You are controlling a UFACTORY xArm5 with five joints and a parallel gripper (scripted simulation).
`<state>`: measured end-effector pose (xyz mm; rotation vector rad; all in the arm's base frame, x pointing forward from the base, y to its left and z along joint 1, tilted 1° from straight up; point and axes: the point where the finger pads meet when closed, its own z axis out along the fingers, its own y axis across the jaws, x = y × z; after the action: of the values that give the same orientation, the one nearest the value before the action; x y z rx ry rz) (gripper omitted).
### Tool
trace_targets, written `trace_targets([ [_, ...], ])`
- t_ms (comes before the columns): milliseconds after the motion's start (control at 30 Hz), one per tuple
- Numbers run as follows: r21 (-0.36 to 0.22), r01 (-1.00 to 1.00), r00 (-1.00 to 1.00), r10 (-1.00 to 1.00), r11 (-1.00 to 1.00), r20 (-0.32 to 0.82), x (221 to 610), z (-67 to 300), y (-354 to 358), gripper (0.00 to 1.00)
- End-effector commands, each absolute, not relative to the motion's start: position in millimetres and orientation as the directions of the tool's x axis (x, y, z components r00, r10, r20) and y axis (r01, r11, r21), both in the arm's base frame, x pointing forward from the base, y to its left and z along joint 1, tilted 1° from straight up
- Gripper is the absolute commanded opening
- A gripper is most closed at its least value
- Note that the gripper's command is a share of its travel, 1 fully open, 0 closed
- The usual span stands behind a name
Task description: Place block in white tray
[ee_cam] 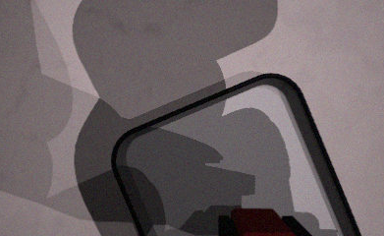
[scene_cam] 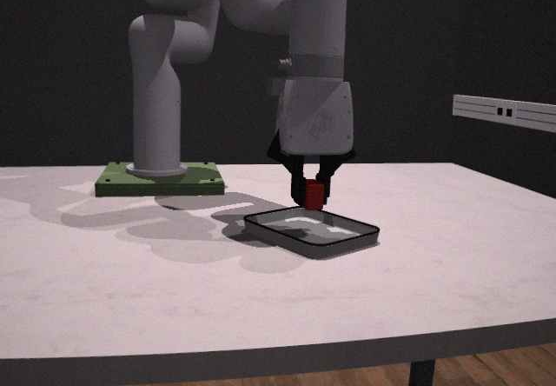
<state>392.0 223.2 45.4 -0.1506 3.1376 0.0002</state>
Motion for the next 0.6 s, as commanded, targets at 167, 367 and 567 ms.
trace_targets([
  [167,0.001,-0.096,-0.995,-0.096,0.995,-0.003,393,24,224,0.00],
  [367,0.001,-0.096,-0.995,-0.096,0.995,-0.003,393,16,225,0.00],
  [567,0.001,-0.096,-0.995,-0.096,0.995,-0.003,393,11,225,0.00],
])
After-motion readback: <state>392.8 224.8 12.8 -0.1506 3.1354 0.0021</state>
